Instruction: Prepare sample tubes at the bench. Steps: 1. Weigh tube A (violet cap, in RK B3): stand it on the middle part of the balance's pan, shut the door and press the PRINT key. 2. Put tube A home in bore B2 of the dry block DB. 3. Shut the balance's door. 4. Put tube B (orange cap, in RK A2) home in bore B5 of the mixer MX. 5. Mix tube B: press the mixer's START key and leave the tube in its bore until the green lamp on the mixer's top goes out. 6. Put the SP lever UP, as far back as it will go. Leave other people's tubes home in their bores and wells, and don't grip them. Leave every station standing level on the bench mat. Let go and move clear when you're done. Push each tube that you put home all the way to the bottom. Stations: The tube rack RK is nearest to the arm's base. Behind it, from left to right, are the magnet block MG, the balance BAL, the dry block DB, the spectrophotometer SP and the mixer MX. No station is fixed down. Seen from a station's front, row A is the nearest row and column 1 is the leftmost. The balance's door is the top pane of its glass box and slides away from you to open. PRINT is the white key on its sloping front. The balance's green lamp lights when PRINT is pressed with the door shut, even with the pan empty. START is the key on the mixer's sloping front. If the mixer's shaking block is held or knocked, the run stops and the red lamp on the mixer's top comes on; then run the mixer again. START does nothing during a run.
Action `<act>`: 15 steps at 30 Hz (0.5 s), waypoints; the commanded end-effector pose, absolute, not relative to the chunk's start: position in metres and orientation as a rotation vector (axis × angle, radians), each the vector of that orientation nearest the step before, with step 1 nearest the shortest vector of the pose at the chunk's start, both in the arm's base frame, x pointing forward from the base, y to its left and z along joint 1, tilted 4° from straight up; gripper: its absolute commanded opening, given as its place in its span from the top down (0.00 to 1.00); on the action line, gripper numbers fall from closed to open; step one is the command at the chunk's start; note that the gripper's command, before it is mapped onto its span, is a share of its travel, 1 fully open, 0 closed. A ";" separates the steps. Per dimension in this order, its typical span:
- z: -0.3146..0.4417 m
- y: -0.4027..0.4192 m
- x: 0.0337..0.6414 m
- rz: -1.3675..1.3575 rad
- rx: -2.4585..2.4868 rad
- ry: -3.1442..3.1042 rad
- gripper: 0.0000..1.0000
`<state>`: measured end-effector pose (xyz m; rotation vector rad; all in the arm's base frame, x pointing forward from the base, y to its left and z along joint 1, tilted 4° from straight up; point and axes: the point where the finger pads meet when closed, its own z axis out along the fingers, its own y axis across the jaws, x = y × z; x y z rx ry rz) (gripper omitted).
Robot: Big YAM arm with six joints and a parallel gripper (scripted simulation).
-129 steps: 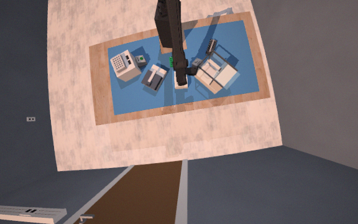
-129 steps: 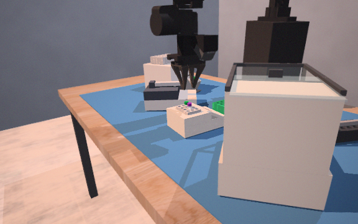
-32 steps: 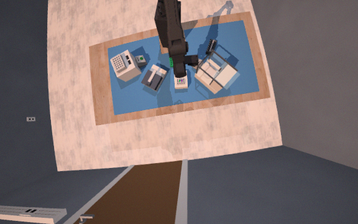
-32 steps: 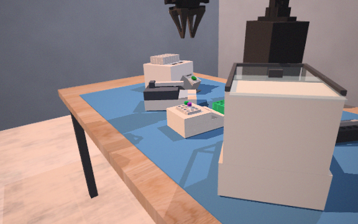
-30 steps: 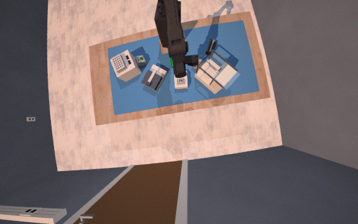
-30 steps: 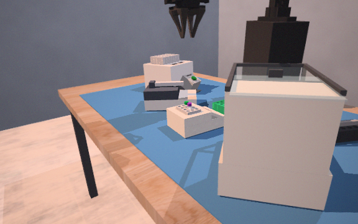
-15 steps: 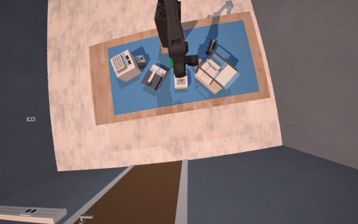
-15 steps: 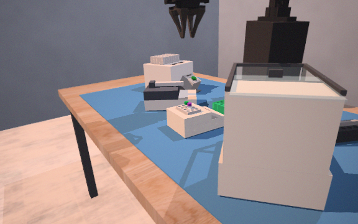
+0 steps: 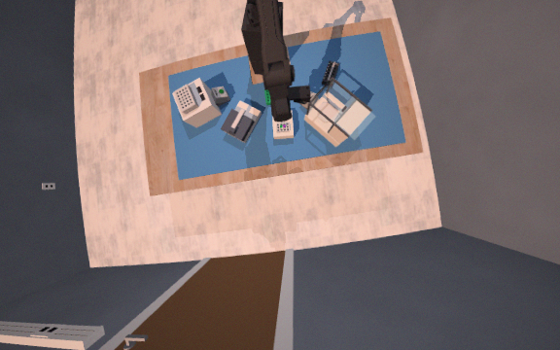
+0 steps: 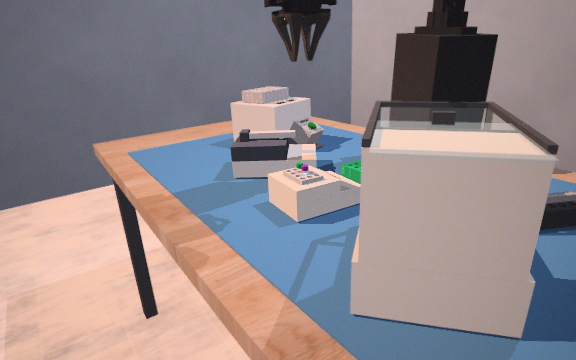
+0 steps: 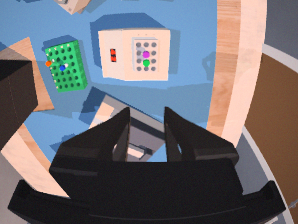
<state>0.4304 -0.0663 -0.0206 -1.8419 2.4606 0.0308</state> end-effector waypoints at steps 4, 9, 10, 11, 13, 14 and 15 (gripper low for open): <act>-0.011 -0.070 0.443 0.004 -1.833 2.446 0.70; -0.009 -0.057 0.452 0.007 -1.793 2.475 0.70; -0.007 -0.049 0.454 0.003 -1.749 2.502 0.70; -0.006 -0.042 0.456 0.000 -1.706 2.528 0.70; -0.004 -0.042 0.458 -0.009 -1.622 2.573 0.70; -0.005 -0.033 0.458 0.003 -1.582 2.607 0.70; -0.007 -0.025 0.459 0.013 -1.541 2.639 0.70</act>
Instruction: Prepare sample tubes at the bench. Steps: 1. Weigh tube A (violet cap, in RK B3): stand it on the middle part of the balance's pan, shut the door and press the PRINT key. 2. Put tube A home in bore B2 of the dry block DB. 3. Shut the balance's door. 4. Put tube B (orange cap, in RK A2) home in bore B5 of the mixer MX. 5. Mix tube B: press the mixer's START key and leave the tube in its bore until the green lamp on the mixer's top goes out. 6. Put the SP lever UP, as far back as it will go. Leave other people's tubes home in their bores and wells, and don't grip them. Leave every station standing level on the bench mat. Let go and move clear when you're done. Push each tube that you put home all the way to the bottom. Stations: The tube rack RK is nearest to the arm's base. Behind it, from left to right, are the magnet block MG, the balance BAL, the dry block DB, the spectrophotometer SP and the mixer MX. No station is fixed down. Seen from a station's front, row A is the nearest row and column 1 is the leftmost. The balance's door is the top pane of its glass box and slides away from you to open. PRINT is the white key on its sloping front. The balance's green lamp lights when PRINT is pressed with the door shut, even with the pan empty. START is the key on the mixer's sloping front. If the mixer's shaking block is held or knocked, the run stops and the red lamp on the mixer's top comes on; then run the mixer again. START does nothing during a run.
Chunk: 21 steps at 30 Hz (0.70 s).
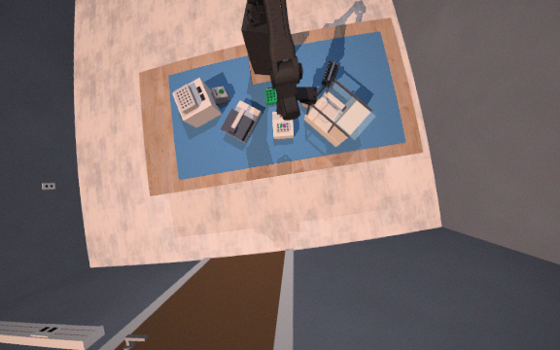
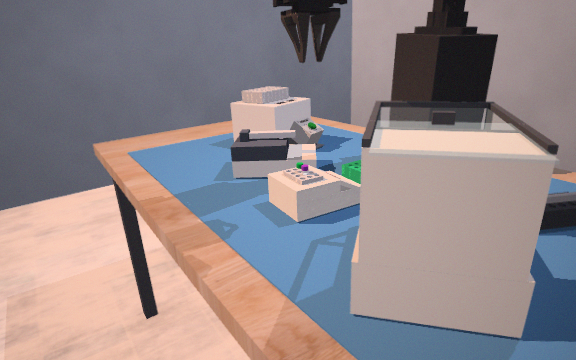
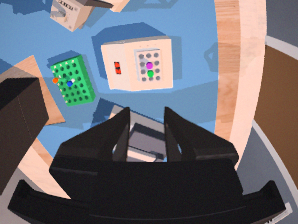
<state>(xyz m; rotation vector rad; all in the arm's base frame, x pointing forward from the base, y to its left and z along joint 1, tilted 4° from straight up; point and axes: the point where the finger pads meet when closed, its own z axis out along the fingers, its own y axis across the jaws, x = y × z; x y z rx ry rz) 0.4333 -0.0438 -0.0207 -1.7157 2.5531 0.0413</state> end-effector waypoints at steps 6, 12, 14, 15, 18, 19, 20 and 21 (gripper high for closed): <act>-0.010 -0.022 0.459 0.027 -1.383 2.734 0.70; -0.009 0.006 0.464 0.038 -1.163 2.836 0.70; -0.008 0.015 0.466 0.042 -1.076 2.871 0.70; -0.007 0.023 0.468 0.045 -1.029 2.889 0.70; -0.007 0.030 0.470 0.051 -0.883 2.939 0.70; -0.007 0.030 0.470 0.053 -0.834 2.954 0.70; -0.007 0.030 0.470 0.053 -0.823 2.957 0.70; -0.007 0.019 0.470 0.052 -0.788 2.966 0.70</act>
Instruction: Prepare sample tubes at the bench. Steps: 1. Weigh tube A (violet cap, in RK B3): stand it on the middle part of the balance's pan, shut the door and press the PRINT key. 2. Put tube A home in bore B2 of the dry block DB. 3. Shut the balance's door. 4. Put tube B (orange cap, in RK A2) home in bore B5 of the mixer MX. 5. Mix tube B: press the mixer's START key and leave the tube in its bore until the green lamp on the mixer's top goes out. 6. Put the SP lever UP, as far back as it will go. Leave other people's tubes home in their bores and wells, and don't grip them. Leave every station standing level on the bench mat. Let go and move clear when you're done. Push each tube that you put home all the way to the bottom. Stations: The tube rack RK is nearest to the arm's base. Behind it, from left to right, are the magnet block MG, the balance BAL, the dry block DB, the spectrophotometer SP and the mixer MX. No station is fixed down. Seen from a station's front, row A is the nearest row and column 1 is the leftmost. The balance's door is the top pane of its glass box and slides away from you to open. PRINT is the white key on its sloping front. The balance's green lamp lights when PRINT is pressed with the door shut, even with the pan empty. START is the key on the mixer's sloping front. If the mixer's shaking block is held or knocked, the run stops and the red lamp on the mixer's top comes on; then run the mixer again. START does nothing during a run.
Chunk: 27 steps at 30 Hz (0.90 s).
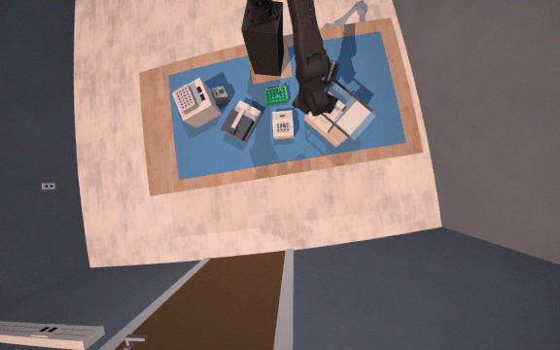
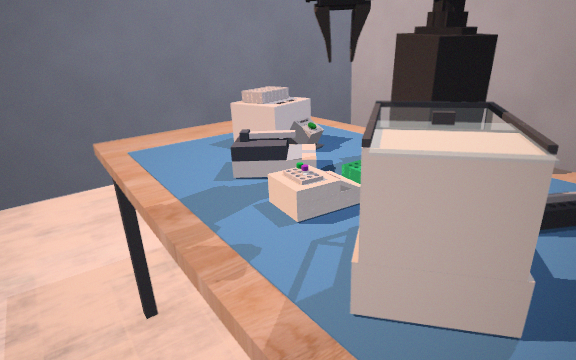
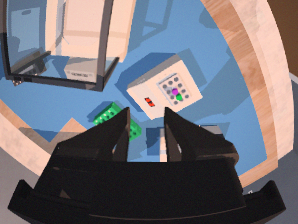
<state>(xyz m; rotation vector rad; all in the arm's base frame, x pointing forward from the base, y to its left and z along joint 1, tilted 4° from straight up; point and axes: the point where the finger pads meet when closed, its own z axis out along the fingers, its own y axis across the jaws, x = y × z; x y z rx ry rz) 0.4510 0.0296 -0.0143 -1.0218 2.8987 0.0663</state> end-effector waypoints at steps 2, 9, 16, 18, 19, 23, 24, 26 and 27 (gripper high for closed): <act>-0.006 0.038 0.471 0.056 -0.774 2.971 0.70; -0.005 0.054 0.475 0.067 -0.497 3.034 0.70; -0.003 0.077 0.480 0.080 -0.156 3.076 0.70; -0.003 0.085 0.481 0.082 -0.105 3.079 0.70; -0.003 0.085 0.481 0.082 -0.105 3.079 0.70; -0.002 0.100 0.484 0.088 0.049 3.084 0.70; -0.002 0.100 0.484 0.089 0.100 3.083 0.70; -0.001 0.101 0.485 0.092 0.188 3.081 0.70; -0.001 0.109 0.486 0.094 0.239 3.079 0.70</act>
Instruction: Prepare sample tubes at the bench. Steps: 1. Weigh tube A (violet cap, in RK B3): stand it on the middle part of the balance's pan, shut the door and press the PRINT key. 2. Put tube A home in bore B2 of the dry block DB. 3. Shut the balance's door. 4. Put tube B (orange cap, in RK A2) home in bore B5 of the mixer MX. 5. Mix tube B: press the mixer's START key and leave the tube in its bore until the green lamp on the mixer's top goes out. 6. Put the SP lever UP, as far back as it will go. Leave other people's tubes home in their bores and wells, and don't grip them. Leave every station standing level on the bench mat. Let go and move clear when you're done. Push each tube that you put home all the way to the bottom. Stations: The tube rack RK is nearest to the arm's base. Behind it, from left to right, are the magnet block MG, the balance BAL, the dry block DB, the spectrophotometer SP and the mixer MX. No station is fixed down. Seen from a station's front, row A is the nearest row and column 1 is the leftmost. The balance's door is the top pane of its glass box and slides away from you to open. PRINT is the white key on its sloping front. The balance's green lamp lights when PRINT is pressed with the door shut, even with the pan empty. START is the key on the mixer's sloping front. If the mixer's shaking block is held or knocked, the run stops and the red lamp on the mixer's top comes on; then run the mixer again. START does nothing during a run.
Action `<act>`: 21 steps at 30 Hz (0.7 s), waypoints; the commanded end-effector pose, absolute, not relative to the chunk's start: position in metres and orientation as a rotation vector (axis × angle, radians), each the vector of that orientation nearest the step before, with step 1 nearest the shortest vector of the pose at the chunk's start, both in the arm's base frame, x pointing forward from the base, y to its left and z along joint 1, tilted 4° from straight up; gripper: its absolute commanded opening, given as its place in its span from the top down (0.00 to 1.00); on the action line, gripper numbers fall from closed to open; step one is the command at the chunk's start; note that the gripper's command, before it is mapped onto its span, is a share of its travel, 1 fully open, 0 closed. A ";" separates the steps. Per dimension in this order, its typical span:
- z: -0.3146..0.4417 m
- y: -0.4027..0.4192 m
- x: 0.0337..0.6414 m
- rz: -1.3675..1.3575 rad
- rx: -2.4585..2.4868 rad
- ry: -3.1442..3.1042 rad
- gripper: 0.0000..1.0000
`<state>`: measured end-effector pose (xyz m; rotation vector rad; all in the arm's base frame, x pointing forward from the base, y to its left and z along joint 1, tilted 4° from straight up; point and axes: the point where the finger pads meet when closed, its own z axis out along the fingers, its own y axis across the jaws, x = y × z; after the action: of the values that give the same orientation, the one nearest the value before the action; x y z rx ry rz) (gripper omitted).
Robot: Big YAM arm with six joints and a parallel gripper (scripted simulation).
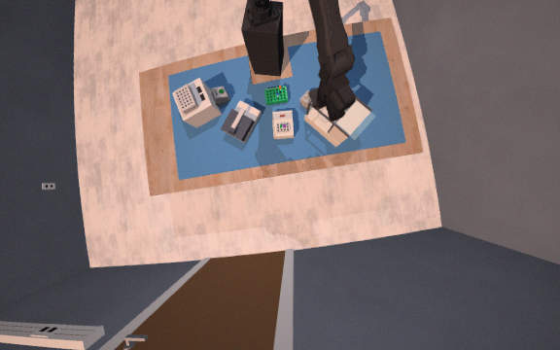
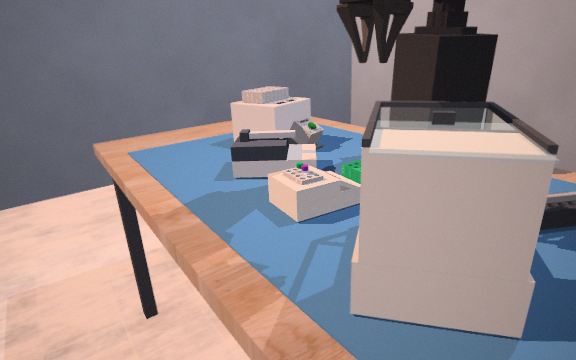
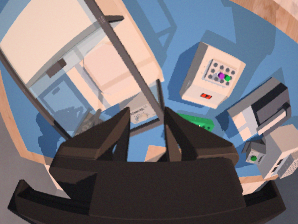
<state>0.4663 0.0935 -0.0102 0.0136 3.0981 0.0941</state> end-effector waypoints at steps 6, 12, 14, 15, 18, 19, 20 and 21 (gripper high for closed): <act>0.000 0.124 0.489 0.103 0.523 3.050 0.70; 0.002 0.147 0.494 0.109 0.676 3.024 0.70; 0.002 0.147 0.494 0.111 0.777 3.002 0.70; 0.002 0.147 0.494 0.112 0.827 2.990 0.70; 0.004 0.171 0.499 0.117 0.977 2.949 0.70; 0.004 0.171 0.499 0.118 1.026 2.934 0.70; 0.004 0.171 0.499 0.119 1.075 2.917 0.70; 0.004 0.171 0.499 0.120 1.124 2.900 0.70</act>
<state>0.4814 0.1583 -0.0055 0.8770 2.9915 0.1156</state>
